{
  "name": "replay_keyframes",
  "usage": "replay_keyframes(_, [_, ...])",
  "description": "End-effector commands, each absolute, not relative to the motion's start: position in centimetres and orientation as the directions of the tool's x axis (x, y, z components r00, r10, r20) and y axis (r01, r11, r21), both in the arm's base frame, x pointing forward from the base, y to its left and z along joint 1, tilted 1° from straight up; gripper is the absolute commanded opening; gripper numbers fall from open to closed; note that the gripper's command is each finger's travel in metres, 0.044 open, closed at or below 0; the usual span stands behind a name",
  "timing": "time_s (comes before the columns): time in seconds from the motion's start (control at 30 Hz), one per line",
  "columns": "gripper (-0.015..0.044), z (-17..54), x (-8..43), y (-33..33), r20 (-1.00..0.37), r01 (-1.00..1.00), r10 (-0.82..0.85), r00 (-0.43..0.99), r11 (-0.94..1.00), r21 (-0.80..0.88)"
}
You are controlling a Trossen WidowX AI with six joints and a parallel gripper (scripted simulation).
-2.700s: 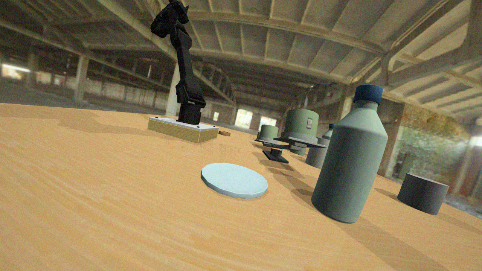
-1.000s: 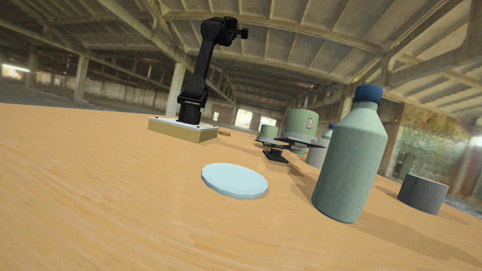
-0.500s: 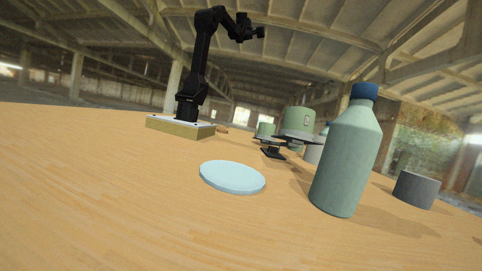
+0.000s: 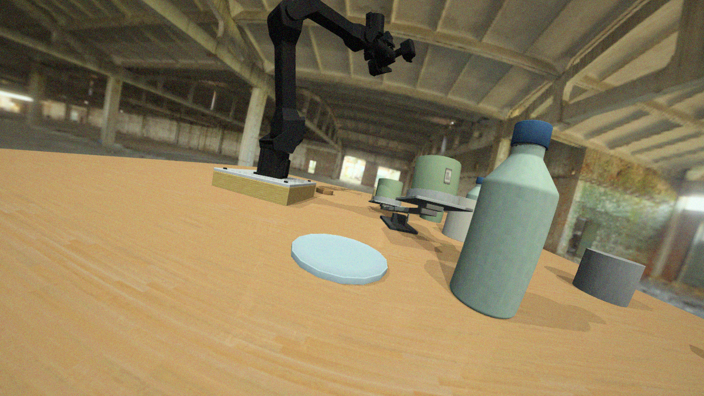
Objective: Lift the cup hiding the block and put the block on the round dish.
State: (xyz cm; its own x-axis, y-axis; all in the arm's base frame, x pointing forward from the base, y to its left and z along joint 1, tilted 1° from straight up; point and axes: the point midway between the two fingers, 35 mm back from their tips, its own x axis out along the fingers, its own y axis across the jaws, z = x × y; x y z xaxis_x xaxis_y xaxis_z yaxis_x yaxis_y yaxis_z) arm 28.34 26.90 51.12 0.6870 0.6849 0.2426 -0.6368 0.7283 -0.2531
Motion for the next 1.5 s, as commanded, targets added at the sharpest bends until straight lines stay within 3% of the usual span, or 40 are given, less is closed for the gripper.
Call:
replay_keyframes(0.0, [0.044,48.8,30.1,23.4,0.154,-0.589,0.641,0.752,0.758,-0.28])
replay_keyframes(0.3, [0.044,42.7,32.5,14.6,-0.072,-0.48,0.483,0.873,0.823,-0.302])
replay_keyframes(0.6, [0.044,36.6,31.6,6.1,-0.286,-0.366,0.283,0.915,0.882,-0.297])
replay_keyframes(1.13, [0.044,25.7,23.3,-4.6,-0.621,-0.128,0.031,0.783,0.985,-0.112])
replay_keyframes(1.47, [0.044,22.0,18.9,-6.1,-0.715,0.01,-0.005,0.7,1.0,0.003])
